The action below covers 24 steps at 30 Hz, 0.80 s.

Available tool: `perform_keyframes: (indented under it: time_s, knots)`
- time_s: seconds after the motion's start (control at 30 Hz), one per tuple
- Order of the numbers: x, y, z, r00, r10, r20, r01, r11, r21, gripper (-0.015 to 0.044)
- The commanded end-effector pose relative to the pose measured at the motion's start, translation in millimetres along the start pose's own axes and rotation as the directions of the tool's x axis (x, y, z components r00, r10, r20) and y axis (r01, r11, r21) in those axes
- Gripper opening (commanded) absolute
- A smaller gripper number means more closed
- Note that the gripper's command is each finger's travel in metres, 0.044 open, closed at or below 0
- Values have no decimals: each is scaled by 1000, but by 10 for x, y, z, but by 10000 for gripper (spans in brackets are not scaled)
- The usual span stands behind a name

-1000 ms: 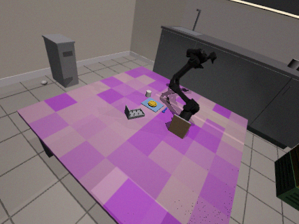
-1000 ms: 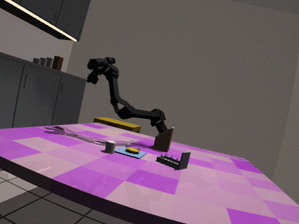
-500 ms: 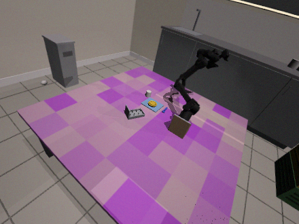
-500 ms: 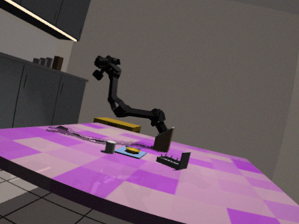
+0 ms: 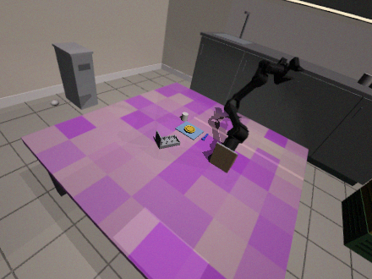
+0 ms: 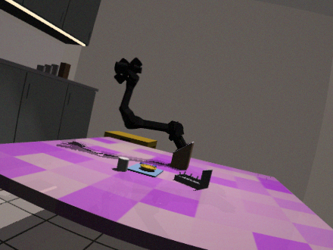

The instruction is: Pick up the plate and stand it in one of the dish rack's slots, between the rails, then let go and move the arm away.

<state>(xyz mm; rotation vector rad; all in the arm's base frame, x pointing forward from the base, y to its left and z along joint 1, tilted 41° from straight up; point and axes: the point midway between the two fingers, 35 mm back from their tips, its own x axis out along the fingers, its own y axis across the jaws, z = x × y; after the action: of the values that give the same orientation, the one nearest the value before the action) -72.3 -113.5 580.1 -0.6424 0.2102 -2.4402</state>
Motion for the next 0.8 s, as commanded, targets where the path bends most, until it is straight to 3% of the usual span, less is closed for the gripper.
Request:
perform_keyframes:
  time_s: [0.0, 0.33, 0.77]
  knots:
    - [37, -411, -144, 990, -138, -16, 138, 990, 32, 400]
    - [-96, -1280, -416, 898, -436, -57, 439, 896, 68, 400]
    - [-674, -2204, -725, 653, -749, -110, 757, 650, 70, 400]
